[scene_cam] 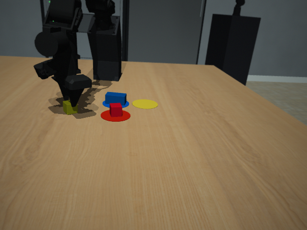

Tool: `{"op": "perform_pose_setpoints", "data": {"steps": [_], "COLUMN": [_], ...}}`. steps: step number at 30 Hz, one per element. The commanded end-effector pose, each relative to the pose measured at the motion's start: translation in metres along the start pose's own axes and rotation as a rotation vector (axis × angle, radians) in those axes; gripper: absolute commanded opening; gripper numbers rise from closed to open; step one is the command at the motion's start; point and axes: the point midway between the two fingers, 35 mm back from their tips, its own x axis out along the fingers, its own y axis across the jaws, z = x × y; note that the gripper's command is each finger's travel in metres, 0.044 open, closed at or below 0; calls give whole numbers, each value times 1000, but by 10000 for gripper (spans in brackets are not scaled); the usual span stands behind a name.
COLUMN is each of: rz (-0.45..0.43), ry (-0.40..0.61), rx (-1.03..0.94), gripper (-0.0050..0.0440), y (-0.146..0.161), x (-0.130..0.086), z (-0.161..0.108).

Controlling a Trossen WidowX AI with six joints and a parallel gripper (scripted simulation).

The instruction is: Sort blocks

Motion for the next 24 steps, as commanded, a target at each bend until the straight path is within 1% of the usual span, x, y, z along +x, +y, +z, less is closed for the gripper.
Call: {"op": "perform_pose_setpoints", "data": {"steps": [1,6,8,10,12,24], "rz": [9,10,9,13,13,13], "ry": [-9,-10,-9,-13,-13,-13], "rx": [1,1,1,-1,-1,-1], "gripper": [265,265,217,204,204,124], "y": [4,4,4,4,4,4], "x": [5,10,10,7,7,7], "z": [2,3,2,3,3,3]}}
